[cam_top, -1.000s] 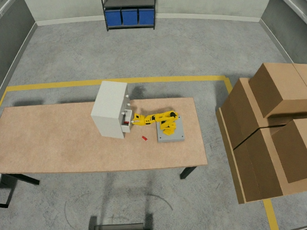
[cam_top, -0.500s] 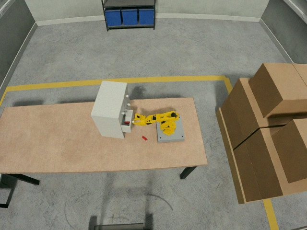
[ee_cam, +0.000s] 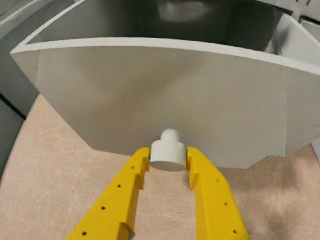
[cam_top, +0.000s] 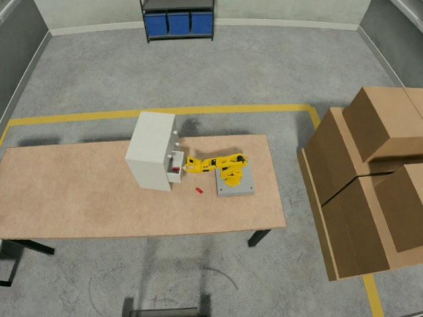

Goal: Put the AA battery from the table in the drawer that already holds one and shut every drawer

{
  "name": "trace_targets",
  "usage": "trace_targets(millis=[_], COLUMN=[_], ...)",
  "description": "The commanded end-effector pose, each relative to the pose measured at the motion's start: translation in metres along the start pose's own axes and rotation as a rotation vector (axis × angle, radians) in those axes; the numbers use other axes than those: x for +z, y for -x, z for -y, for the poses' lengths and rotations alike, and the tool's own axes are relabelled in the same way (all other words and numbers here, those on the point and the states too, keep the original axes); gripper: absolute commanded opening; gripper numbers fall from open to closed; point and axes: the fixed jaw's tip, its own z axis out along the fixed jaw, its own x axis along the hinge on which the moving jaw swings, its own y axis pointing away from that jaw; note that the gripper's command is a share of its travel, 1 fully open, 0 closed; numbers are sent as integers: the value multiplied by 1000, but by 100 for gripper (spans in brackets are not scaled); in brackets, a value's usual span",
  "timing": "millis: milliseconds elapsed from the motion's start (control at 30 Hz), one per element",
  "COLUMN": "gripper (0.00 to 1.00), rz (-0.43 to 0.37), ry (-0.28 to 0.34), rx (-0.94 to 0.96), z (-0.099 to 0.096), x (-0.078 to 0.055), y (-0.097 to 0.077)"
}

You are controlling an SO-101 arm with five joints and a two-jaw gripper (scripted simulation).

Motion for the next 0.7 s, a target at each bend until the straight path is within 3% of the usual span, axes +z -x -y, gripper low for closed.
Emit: trace_targets(millis=[0, 667], gripper=[0, 0], rz=[6, 6], ry=[20, 23], rx=[-11, -12], z=[-5, -5], x=[-2, -7], y=[0, -1])
